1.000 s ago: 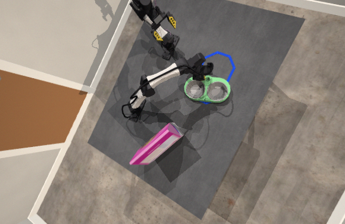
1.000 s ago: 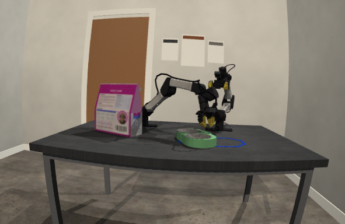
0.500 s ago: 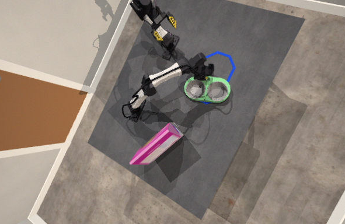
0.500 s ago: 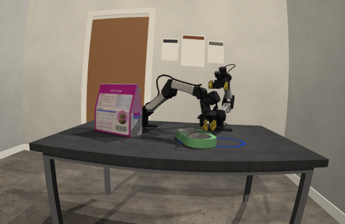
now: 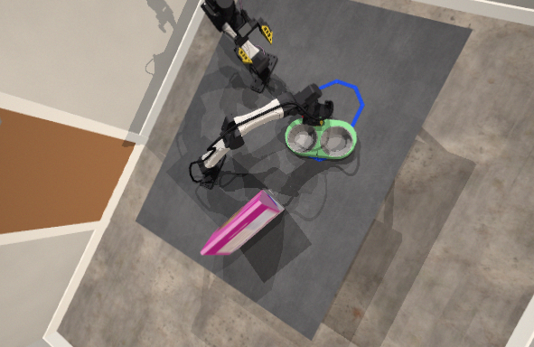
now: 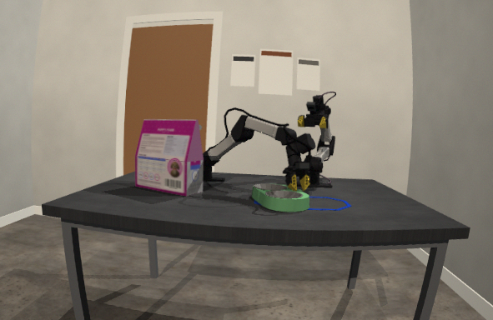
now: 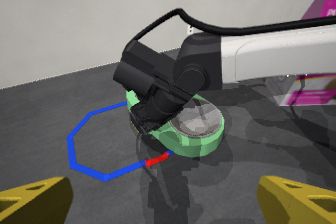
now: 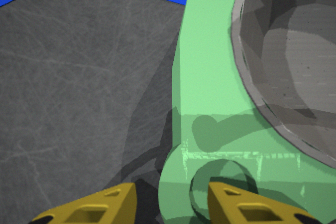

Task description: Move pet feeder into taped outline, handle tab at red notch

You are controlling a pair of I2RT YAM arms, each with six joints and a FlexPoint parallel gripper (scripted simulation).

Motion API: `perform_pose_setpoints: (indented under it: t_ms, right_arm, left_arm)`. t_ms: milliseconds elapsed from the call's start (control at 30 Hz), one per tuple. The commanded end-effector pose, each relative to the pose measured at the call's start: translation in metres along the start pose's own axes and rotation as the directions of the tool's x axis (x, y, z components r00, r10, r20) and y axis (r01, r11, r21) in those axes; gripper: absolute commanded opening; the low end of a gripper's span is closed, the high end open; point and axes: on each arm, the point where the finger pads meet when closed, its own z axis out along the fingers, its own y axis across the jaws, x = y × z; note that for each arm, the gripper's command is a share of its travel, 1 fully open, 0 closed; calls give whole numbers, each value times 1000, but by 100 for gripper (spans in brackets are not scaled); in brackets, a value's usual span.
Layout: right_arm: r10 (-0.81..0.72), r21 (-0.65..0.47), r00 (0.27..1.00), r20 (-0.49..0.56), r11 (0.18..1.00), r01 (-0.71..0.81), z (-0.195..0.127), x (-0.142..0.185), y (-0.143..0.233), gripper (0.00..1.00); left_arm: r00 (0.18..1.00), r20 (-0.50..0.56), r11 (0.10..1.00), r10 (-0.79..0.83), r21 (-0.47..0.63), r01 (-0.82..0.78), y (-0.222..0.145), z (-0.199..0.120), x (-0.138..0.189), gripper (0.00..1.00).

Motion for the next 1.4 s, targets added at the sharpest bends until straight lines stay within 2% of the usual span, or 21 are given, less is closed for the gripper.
perform_pose_setpoints:
  t_ms: [0, 200, 267, 767, 800, 867, 1000, 1367]
  right_arm:
    - [3, 6, 1000, -6, 1000, -3, 13, 0, -2, 38]
    - [3, 6, 1000, -6, 1000, -3, 13, 0, -2, 38]
    - [3, 6, 1000, -7, 1000, -3, 13, 0, -2, 24]
    - [6, 13, 1000, -16, 1000, -6, 13, 4, -1, 6]
    - [6, 13, 1000, -16, 1000, -6, 13, 4, -1, 0]
    - [6, 13, 1000, -16, 1000, -6, 13, 4, -1, 4]
    - [-41, -34, 999, 4, 999, 41, 4, -3, 0, 4]
    - [-53, -46, 999, 11, 998, 53, 4, -4, 2, 4]
  left_arm:
    - [1000, 20, 1000, -3, 3, 3, 0, -2, -6, 100]
    - [1000, 20, 1000, -3, 3, 3, 0, -2, -6, 100]
    - [1000, 20, 1000, -3, 3, 3, 0, -2, -6, 100]
    - [1000, 20, 1000, -3, 3, 3, 0, -2, -6, 100]
    - [1000, 20, 1000, -3, 3, 3, 0, -2, -6, 100]
    - [1000, 20, 1000, -3, 3, 3, 0, -2, -6, 100]
    - [1000, 20, 1000, -3, 3, 3, 0, -2, -6, 100]
    - [1000, 20, 1000, -3, 3, 3, 0, -2, -6, 100]
